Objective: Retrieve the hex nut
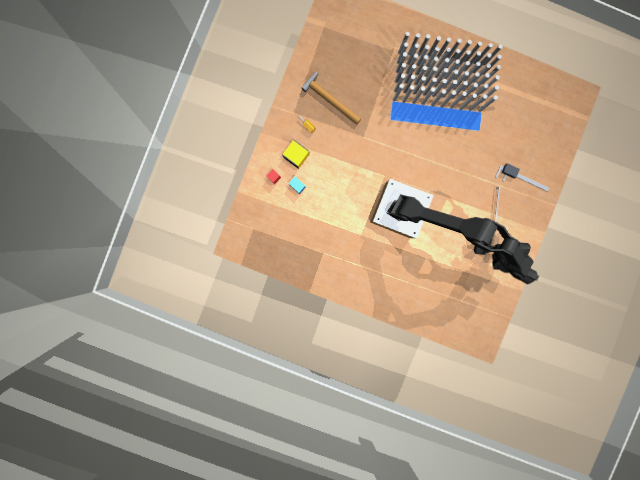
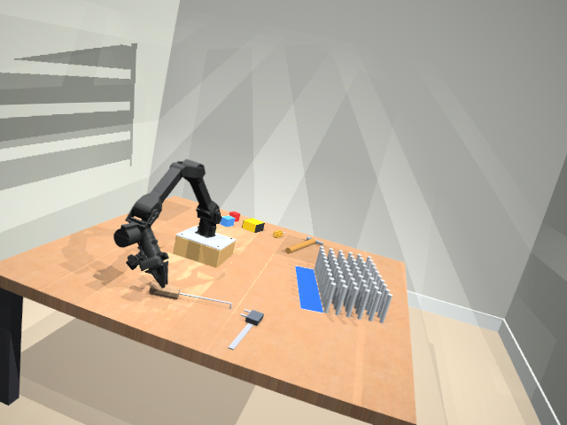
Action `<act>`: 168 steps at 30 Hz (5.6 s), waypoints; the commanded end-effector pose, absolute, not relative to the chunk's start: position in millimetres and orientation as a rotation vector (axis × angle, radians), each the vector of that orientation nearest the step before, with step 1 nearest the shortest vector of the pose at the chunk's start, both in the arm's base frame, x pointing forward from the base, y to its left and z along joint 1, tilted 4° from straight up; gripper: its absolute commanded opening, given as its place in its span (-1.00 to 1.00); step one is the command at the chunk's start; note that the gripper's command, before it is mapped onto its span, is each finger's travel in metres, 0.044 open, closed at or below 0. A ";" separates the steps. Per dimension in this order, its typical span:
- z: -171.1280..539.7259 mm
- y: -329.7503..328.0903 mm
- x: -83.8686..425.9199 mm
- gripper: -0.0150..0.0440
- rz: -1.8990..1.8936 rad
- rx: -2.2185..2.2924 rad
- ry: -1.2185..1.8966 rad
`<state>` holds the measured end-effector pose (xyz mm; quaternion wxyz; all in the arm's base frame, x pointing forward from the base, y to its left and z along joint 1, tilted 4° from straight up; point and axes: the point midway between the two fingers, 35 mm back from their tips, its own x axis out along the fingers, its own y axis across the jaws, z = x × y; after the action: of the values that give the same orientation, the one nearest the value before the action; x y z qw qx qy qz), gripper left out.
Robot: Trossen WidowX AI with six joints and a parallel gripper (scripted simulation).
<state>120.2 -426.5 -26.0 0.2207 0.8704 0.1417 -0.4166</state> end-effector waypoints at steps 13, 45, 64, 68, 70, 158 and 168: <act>-43.6 -423.6 121.0 0.12 -1.152 2.419 0.393; 125.9 -429.5 118.1 -0.49 -1.152 2.413 0.396; 149.4 -374.8 190.7 -0.49 -1.219 2.381 0.439; 154.6 -355.5 208.7 -0.49 -1.234 2.373 0.445; 156.9 -345.5 217.0 -0.49 -1.240 2.369 0.447; -2.5 -59.4 282.7 -0.49 -1.138 2.458 0.396; -2.3 -57.3 287.7 -0.49 -1.138 2.458 0.396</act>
<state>284.7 -58.3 -2.5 0.2019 0.8785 0.1437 -0.4085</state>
